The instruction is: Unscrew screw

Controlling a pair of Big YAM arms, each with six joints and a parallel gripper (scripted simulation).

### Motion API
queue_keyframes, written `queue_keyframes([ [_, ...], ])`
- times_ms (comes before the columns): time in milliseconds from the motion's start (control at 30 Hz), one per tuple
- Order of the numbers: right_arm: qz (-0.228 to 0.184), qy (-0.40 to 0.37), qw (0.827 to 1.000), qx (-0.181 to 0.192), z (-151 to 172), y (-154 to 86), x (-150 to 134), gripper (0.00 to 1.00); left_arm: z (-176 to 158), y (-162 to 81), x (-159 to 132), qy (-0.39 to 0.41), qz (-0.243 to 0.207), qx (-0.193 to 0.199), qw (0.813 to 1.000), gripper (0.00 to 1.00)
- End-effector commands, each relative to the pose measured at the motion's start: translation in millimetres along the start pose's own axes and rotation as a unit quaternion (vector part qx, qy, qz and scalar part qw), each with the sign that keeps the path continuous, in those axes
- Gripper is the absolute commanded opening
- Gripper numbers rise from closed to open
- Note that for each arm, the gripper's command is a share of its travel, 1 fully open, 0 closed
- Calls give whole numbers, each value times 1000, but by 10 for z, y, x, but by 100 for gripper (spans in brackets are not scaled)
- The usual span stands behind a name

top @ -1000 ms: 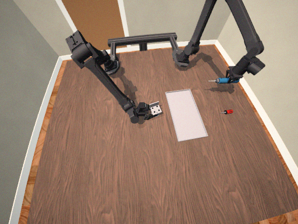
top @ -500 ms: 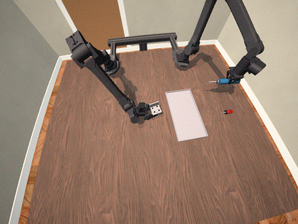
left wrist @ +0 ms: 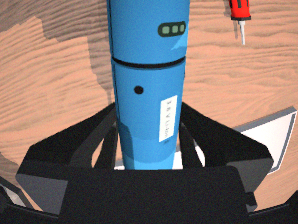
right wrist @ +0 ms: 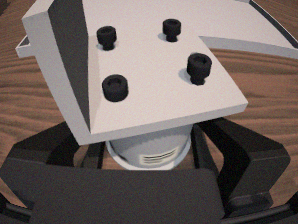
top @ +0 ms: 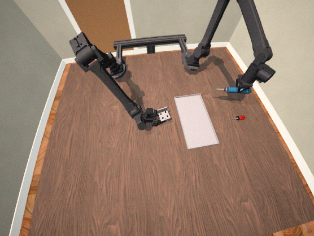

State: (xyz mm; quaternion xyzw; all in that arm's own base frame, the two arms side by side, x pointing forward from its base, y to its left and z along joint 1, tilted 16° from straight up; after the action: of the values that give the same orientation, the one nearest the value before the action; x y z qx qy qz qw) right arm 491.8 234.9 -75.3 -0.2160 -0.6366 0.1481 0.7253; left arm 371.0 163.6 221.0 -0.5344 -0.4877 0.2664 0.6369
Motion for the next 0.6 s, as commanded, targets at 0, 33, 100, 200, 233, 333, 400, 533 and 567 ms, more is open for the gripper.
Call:
queue_keyframes([
  [0, -6, -12, 1000, -6, -84, 3, 102, 59, -150, -30, -55, 33, -12, -21, 999, 42],
  [33, -6, -12, 1000, -6, -84, 3, 102, 59, -199, -26, -53, 39, -16, -25, 999, 42],
  [100, -6, -12, 1000, -6, -84, 3, 102, 59, -300, -67, -33, 50, -27, -39, 998, 42],
  [200, -6, -12, 1000, -6, -84, 3, 102, 59, -355, -16, -128, 71, -31, -47, 996, 42],
  [233, -6, -12, 1000, -6, -84, 3, 102, 59, -414, -5, -121, 77, -33, -51, 995, 42],
  [333, -6, -12, 1000, -6, -84, 3, 102, 59, -476, -95, -120, 87, -48, -68, 993, 42],
  [400, -6, -12, 1000, -6, -84, 3, 102, 59, -420, -144, 3, 73, -57, -68, 993, 42],
  [533, -6, -12, 1000, -6, -84, 3, 102, 59, -473, 5, -242, 102, -44, -66, 992, 42],
  [567, -6, -12, 1000, -6, -84, 3, 102, 59, -504, 26, -267, 109, -45, -69, 991, 42],
])
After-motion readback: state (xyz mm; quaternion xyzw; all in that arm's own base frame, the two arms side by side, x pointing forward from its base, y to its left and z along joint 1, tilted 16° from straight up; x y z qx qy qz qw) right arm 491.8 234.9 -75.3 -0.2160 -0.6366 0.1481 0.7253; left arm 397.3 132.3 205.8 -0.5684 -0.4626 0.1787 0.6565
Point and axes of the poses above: on each arm, the point where the finger pads meet when closed, its own y axis out along the fingers, its own z axis across the jaws, x = y × z, the point moved 7 cm from there along -y, back along the fingers, and after that the axes turned 12 degrees about y, right-handed, at the moved point
